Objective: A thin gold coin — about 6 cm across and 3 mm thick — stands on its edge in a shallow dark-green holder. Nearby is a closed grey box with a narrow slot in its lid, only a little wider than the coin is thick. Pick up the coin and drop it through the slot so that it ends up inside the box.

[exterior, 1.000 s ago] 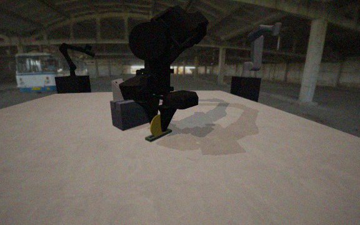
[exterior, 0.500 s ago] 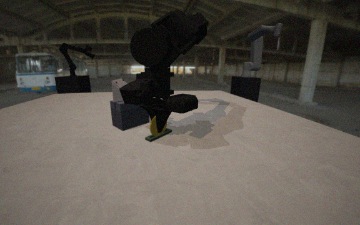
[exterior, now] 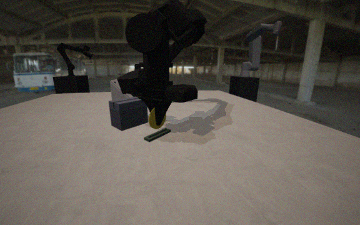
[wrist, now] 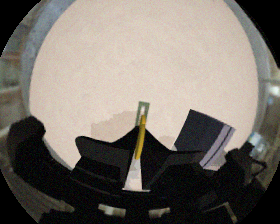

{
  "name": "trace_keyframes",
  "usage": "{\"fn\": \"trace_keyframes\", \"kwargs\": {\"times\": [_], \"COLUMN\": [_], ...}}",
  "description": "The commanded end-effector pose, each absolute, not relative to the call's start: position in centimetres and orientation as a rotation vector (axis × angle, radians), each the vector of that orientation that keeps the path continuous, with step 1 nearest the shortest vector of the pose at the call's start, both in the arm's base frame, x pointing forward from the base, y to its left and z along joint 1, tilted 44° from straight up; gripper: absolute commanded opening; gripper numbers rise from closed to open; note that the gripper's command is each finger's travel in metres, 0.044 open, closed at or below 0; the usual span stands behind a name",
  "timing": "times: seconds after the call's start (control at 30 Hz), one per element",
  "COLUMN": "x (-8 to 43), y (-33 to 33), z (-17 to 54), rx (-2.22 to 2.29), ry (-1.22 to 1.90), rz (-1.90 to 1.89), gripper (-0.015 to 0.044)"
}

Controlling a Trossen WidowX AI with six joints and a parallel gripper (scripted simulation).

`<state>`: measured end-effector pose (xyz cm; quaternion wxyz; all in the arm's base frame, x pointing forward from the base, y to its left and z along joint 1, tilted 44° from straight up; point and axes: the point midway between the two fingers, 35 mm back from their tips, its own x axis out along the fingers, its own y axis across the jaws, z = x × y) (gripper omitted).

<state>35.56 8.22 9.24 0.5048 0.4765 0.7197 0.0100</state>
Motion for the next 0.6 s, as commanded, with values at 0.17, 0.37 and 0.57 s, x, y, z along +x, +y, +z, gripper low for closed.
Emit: {"fn": "trace_keyframes", "kwargs": {"times": [0.17, 0.37, 0.57], "x": [35.8, 35.8, 35.8], "y": [6.6, 5.6, 4.5], "z": [10.7, 11.8, 12.9], "rx": [1.142, 1.141, 1.142], "ry": [1.738, 1.739, 1.739], "rz": [0.022, 0.021, 0.021], "gripper": [0.0, 0.0, 0.0]}}
